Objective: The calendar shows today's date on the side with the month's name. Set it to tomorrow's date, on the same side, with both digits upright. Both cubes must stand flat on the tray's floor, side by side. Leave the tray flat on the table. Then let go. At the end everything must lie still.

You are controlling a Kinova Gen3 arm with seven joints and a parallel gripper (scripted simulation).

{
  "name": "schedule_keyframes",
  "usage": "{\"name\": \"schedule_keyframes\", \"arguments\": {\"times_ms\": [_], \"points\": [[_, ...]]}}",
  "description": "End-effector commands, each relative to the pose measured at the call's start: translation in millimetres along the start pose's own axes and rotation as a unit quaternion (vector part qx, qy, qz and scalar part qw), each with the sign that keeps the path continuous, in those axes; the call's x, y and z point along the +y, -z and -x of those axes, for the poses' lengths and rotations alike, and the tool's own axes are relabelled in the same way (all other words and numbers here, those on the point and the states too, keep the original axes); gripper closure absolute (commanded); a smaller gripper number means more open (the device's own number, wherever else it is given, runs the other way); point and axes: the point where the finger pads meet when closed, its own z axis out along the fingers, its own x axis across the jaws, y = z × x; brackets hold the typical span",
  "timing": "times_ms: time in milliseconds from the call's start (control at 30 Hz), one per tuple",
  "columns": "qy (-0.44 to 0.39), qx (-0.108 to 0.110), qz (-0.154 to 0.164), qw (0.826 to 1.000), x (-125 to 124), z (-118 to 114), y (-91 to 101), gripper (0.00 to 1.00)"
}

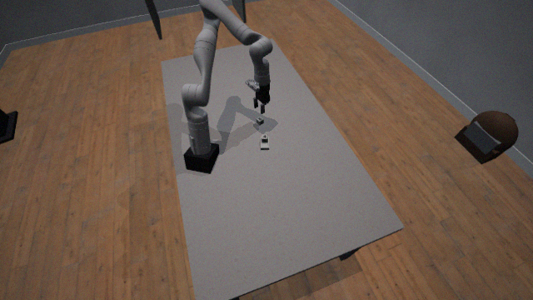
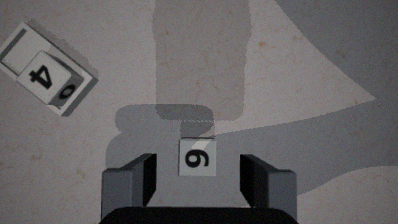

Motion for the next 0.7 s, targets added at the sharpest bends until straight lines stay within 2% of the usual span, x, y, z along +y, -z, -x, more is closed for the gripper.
{"name": "schedule_keyframes", "arguments": {"times_ms": [0,333,500,667], "points": [[-0.004,0.000,0.000,1.000,0.0,0.2,0.3,0.00],[-0.057,0.000,-0.001,0.998,-2.2,-0.5,-0.4,0.00],[-0.121,0.000,-0.002,0.993,-4.4,-1.4,-1.1,0.00],[-0.206,0.000,-0.003,0.979,-6.5,-2.4,-2.2,0.00]]}}
